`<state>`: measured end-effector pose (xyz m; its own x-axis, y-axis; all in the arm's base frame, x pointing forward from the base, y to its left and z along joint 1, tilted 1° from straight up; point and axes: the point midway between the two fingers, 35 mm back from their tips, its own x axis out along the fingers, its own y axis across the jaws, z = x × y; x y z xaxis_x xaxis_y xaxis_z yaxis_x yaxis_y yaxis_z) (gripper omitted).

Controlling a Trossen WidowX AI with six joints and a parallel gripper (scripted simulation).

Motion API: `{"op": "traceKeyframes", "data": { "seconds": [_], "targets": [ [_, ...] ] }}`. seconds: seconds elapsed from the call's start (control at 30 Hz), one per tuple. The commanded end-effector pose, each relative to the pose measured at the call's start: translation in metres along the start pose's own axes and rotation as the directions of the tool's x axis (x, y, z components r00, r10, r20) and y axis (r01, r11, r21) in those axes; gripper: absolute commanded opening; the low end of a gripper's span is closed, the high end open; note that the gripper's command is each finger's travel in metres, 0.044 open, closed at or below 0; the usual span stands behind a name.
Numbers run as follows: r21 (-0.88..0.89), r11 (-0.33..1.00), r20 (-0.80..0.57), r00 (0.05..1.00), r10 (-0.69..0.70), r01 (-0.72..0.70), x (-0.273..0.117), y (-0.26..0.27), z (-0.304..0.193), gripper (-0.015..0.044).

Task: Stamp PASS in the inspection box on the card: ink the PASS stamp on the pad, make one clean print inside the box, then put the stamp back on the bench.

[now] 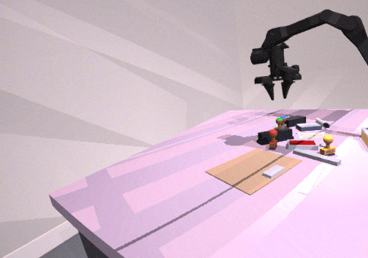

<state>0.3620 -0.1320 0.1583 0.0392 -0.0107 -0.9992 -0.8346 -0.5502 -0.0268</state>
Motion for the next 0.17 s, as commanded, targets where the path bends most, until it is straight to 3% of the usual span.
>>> {"op": "traceKeyframes", "data": {
  "seconds": [0.0,0.13],
  "targets": [
    [0.000,1.000,0.000,1.000,0.000,0.000,0.0000,0.0000,0.0000,0.0267],
    [0.000,1.000,0.000,1.000,0.000,0.000,0.0000,0.0000,0.0000,0.0267]
  ]
}}
